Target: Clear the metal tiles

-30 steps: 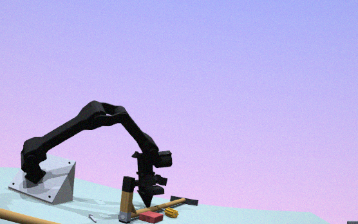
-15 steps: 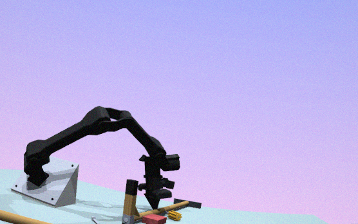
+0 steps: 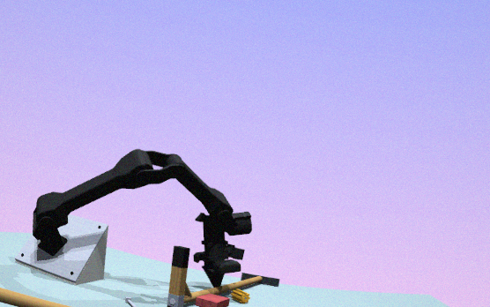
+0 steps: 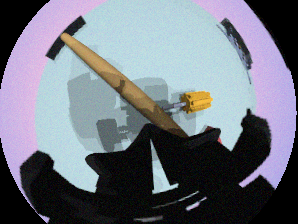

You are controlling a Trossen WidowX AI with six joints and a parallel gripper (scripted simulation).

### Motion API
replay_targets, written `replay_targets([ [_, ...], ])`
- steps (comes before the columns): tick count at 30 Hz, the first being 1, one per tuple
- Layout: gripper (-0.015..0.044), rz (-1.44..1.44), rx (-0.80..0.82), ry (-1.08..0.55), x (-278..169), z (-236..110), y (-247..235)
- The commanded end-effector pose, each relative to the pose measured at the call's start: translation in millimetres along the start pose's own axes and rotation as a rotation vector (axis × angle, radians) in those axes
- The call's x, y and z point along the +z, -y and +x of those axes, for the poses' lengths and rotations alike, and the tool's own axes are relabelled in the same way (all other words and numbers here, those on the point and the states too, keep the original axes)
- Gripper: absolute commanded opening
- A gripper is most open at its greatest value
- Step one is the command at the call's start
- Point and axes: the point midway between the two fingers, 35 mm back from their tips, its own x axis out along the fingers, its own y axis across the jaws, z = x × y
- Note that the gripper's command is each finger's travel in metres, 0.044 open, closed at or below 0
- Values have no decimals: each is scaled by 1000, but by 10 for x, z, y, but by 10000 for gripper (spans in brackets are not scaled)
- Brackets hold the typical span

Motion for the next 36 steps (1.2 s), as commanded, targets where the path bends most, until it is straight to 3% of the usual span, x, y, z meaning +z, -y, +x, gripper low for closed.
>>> replay_targets([
  [1, 0, 3, -4, 6, 59, 6, 62],
  [36, 0, 4, -6, 6, 276, 54, 339],
])
